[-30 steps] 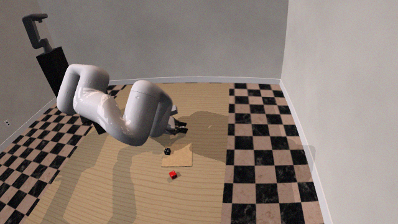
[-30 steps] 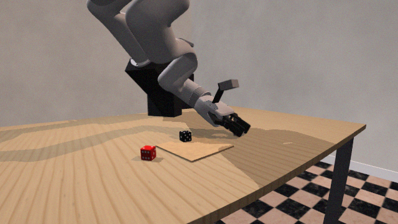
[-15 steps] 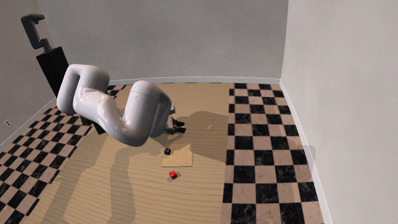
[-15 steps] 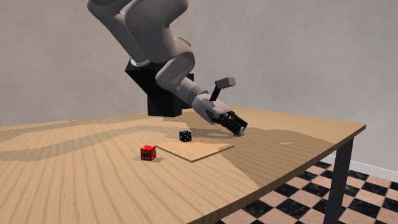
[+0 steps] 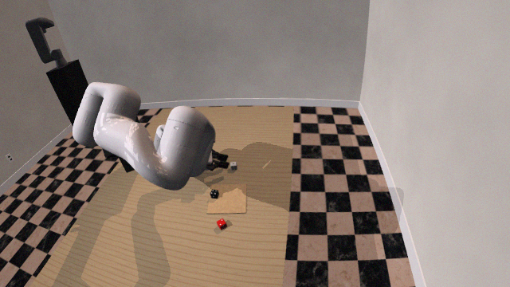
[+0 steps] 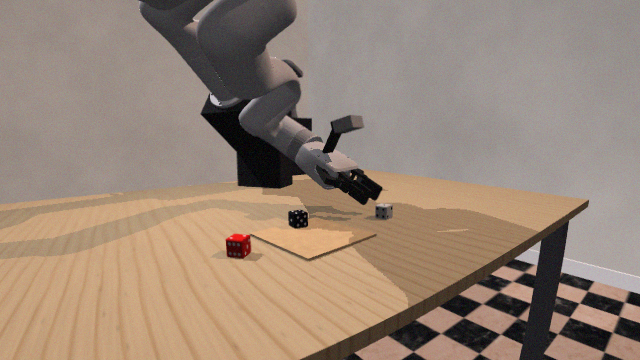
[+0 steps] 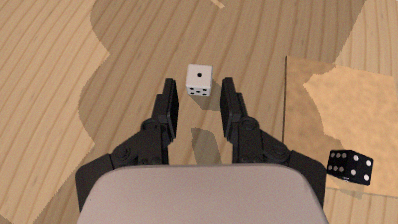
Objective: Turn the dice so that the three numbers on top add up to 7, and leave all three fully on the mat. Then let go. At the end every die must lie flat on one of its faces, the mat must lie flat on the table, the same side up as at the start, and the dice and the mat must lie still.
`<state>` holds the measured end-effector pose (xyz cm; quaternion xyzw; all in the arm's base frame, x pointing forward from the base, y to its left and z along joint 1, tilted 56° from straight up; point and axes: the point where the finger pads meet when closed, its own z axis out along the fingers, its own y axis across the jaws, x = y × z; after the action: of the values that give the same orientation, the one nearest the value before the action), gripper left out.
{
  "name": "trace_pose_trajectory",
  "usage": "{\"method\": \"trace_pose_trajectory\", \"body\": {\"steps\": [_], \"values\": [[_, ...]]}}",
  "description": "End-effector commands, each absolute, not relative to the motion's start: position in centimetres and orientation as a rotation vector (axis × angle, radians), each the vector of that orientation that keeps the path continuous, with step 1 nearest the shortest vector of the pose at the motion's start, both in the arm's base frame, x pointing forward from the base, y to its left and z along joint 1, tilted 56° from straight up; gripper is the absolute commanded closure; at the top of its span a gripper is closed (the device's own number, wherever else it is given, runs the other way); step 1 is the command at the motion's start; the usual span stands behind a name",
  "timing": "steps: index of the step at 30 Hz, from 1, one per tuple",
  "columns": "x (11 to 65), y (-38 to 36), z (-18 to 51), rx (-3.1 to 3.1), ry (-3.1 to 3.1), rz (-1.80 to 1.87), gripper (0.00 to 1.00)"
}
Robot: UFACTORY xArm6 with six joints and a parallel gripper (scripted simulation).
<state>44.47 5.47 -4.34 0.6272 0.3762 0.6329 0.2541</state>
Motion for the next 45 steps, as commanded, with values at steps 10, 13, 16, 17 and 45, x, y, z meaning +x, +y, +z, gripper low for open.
{"method": "trace_pose_trajectory", "body": {"steps": [10, 13, 16, 17, 45], "values": [[43.1, 7.0, -3.0, 1.704, 1.024, 1.72, 0.58], [42.4, 7.8, -2.2, 1.704, 1.024, 1.72, 0.58], [42.1, 8.1, -2.0, 1.704, 1.024, 1.72, 0.58], [41.9, 8.3, -1.8, 1.704, 1.024, 1.72, 0.58], [42.0, 10.5, -0.1, 1.89, 0.88, 1.395, 0.58]]}}
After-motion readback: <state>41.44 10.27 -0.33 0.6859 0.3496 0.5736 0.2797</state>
